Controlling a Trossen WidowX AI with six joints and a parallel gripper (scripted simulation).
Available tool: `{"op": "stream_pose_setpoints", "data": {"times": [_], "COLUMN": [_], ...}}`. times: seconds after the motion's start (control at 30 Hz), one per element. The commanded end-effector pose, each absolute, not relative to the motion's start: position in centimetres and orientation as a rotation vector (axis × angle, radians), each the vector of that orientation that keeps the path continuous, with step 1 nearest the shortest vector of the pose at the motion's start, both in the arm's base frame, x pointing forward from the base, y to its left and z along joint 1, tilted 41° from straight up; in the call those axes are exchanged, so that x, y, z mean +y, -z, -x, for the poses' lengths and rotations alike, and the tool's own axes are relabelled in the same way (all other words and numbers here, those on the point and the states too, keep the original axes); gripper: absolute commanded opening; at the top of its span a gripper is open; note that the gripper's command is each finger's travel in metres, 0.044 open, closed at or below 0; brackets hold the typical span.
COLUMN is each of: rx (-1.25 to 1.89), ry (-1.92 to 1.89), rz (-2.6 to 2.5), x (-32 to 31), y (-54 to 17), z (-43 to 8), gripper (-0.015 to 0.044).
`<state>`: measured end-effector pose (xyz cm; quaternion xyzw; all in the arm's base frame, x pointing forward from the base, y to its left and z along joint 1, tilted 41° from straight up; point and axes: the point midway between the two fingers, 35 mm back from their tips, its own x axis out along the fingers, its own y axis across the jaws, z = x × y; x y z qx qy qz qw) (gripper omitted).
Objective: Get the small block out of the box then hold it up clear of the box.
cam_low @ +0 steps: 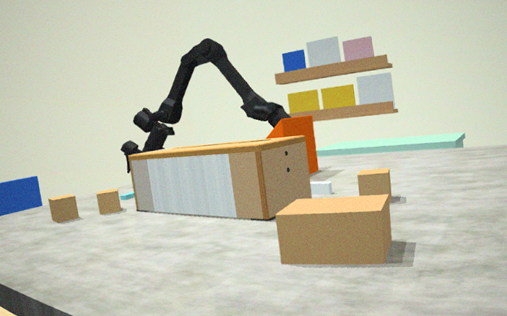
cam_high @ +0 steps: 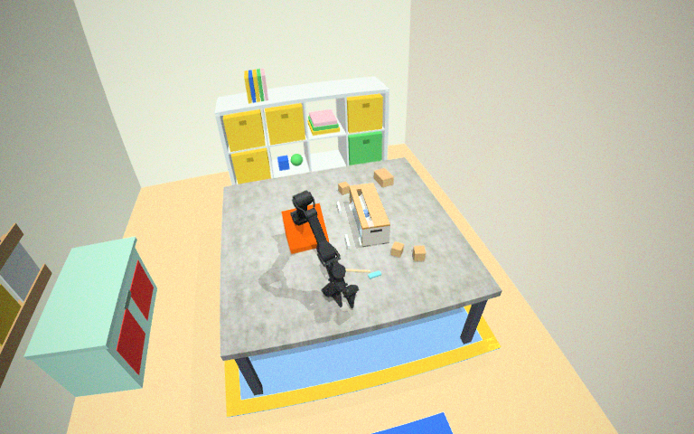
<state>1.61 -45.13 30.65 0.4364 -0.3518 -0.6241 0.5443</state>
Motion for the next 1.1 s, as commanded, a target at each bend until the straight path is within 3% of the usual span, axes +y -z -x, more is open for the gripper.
{"op": "stream_pose_setpoints", "data": {"times": [0.0,0.33,0.63,1.07], "rx": [-0.763,-0.512,-0.246,0.078], "ry": [1.429,1.282,1.145,1.080], "rz": [-1.125,-1.309,-1.425,-1.476], "x": [-44.6,-40.3,-32.7,-20.1], "y": [-29.6,-26.9,-24.7,-21.7], "z": [-6.5,-19.1,-28.9,-36.7], "gripper": [0.0400,0.0400,0.0400,0.0400]}}
